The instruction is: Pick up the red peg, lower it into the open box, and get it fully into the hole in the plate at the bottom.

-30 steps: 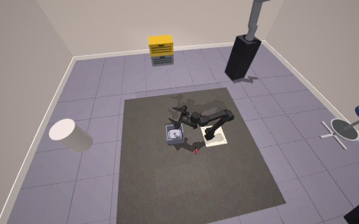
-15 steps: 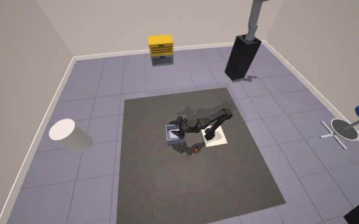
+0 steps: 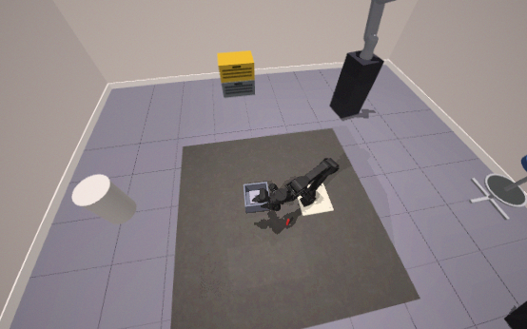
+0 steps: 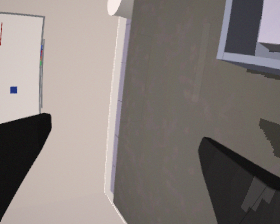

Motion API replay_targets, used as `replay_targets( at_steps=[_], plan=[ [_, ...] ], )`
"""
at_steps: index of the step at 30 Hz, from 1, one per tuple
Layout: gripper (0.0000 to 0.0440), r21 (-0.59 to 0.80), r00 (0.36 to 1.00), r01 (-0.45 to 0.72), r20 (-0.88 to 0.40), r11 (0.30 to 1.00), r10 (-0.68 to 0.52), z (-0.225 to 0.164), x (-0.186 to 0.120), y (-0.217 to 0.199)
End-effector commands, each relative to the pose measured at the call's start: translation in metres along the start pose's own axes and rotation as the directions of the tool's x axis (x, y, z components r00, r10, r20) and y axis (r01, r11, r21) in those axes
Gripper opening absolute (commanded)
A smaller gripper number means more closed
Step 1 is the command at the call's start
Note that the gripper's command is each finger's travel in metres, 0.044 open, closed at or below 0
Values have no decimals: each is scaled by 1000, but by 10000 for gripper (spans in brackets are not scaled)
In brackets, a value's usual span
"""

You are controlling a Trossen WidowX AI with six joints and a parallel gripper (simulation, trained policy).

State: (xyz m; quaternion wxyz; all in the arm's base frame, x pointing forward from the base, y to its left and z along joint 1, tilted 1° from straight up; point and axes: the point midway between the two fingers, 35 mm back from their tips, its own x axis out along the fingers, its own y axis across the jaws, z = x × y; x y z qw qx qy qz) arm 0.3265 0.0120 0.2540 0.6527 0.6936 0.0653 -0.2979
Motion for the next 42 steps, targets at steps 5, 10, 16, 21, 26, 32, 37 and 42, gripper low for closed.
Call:
replay_targets(
  at_steps=[5, 10, 16, 21, 26, 32, 37, 42],
  plan=[
    [440, -186, 985, 153, -55, 971, -166, -18, -8, -36],
    [440, -312, 956, 250, -69, 917, -285, -26, -16, -61],
    [440, -455, 904, 353, -61, 818, -424, -30, -28, -89],
    [440, -552, 853, 417, -36, 722, -520, -29, -38, -109],
    [440, -619, 809, 459, -6, 637, -588, -26, -45, -123],
    [440, -673, 765, 490, 28, 554, -643, -22, -49, -137],
    [440, -705, 733, 508, 52, 495, -678, -20, -51, -149],
    [440, -726, 698, 529, 77, 440, -712, -19, -49, -169]
  ],
)
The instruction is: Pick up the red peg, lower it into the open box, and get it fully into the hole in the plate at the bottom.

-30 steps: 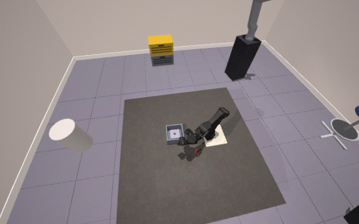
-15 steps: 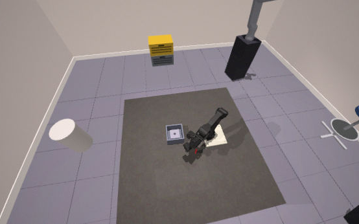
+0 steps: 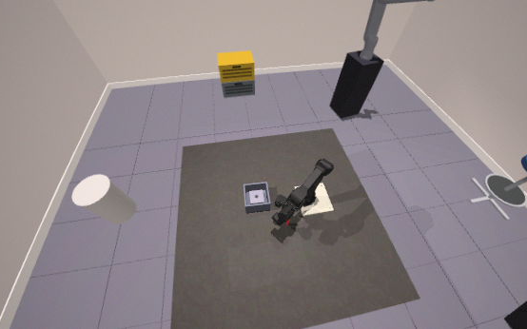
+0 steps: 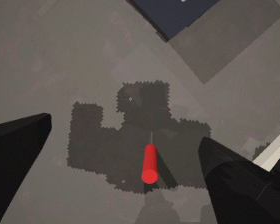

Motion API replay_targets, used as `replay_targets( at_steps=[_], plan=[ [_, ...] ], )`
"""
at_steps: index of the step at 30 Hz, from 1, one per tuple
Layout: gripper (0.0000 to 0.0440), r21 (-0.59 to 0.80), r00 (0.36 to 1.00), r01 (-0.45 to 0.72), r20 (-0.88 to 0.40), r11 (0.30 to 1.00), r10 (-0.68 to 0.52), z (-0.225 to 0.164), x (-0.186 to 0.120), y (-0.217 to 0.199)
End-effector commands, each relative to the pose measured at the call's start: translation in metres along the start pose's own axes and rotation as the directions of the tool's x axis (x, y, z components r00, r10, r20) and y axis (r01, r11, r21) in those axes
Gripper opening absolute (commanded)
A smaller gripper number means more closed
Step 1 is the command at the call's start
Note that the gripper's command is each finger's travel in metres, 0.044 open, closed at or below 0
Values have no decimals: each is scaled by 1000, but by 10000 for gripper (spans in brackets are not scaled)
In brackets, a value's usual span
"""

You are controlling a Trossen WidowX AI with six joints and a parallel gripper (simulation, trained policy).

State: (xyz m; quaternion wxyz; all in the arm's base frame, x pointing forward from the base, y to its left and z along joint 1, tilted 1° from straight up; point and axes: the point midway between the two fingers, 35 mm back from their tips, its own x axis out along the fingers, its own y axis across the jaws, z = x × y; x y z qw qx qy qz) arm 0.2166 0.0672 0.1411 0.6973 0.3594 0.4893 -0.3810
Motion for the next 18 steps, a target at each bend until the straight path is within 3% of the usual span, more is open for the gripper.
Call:
replay_targets(
  at_steps=[1, 14, 18],
  plan=[
    [440, -28, 999, 37, -16, 999, -38, -7, 13, -7],
    [439, -57, 996, 54, -64, 997, -58, -38, 74, -20],
    [421, -57, 996, 47, -77, 997, -52, -45, 86, -23]
  ],
)
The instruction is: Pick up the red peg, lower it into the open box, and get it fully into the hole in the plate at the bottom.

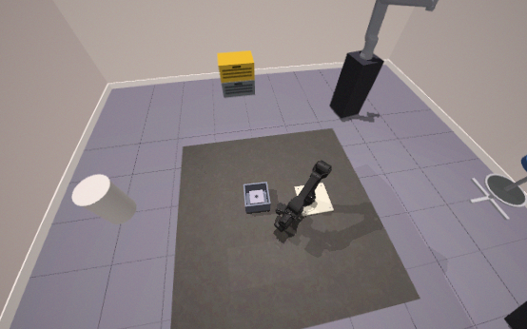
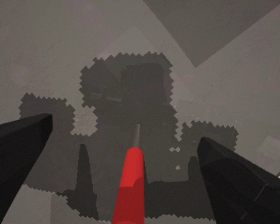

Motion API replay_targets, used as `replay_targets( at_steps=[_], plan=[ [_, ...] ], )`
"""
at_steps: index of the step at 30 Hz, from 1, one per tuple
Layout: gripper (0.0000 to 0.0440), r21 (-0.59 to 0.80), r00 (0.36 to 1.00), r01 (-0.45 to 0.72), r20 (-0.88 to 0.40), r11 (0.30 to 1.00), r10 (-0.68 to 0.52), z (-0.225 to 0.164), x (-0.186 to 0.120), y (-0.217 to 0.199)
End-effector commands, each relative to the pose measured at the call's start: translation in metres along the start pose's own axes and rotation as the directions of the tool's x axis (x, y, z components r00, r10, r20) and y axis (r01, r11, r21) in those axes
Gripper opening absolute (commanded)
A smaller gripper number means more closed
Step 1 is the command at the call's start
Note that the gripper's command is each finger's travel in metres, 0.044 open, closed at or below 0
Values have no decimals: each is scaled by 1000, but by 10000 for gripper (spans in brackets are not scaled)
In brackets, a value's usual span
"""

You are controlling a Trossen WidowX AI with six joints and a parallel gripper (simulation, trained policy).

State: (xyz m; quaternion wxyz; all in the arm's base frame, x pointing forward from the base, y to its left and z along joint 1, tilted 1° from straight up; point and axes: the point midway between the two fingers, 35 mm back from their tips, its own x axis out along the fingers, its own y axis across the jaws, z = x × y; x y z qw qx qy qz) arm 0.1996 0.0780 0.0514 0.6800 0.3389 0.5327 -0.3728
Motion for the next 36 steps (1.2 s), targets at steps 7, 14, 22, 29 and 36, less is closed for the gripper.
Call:
replay_targets(
  at_steps=[7, 14, 22, 29, 36],
  plan=[
    [249, 1, 998, 19, -58, 1000, -19, -12, 13, -8],
    [66, -24, 993, 30, -117, 999, -32, -16, 13, -11],
    [0, -65, 996, 9, -87, 998, -15, -2, 1, -10],
    [0, -122, 1000, -1, -22, 993, -1, 20, -22, -9],
    [0, -151, 999, -5, 32, 989, 10, 45, -44, -7]
  ],
)
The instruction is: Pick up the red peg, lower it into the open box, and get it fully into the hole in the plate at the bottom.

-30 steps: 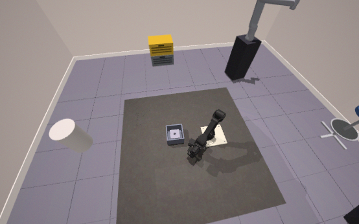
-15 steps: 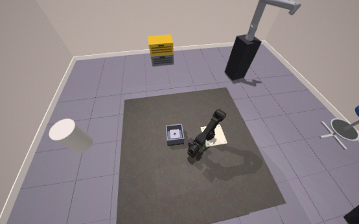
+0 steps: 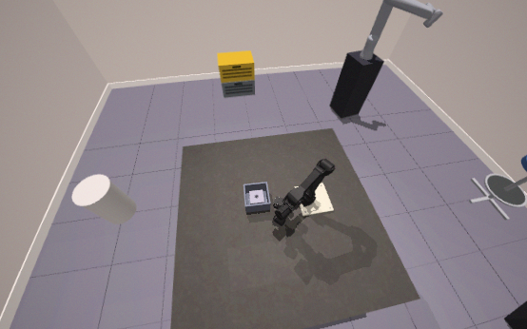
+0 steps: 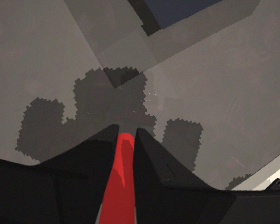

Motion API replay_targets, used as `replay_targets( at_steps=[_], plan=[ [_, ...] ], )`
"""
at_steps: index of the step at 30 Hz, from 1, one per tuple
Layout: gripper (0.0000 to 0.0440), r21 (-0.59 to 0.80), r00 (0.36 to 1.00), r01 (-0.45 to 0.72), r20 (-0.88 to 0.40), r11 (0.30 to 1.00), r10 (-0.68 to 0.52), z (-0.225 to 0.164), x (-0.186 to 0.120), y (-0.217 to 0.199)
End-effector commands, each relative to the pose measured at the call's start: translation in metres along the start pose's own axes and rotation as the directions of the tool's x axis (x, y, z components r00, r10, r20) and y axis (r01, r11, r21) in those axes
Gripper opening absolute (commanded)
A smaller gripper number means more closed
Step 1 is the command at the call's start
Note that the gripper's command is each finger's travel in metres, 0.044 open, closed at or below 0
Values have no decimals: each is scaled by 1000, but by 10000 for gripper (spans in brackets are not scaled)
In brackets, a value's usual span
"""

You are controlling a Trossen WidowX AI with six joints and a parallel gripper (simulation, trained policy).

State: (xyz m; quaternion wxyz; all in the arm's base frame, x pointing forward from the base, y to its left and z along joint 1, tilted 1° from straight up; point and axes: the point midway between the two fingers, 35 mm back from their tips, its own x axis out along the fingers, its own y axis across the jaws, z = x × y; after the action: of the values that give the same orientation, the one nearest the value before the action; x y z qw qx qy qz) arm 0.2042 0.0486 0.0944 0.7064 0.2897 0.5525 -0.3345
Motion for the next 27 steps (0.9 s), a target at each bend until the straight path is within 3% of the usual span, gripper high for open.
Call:
replay_targets(
  at_steps=[1, 10, 27],
  plan=[
    [0, -13, 1000, 0, 28, 1000, 0, 13, -10, -1],
    [0, -2, 997, 7, 78, 1000, -7, 51, -29, -3],
    [0, 94, 991, 22, 131, 995, -34, 122, -29, -16]
  ],
)
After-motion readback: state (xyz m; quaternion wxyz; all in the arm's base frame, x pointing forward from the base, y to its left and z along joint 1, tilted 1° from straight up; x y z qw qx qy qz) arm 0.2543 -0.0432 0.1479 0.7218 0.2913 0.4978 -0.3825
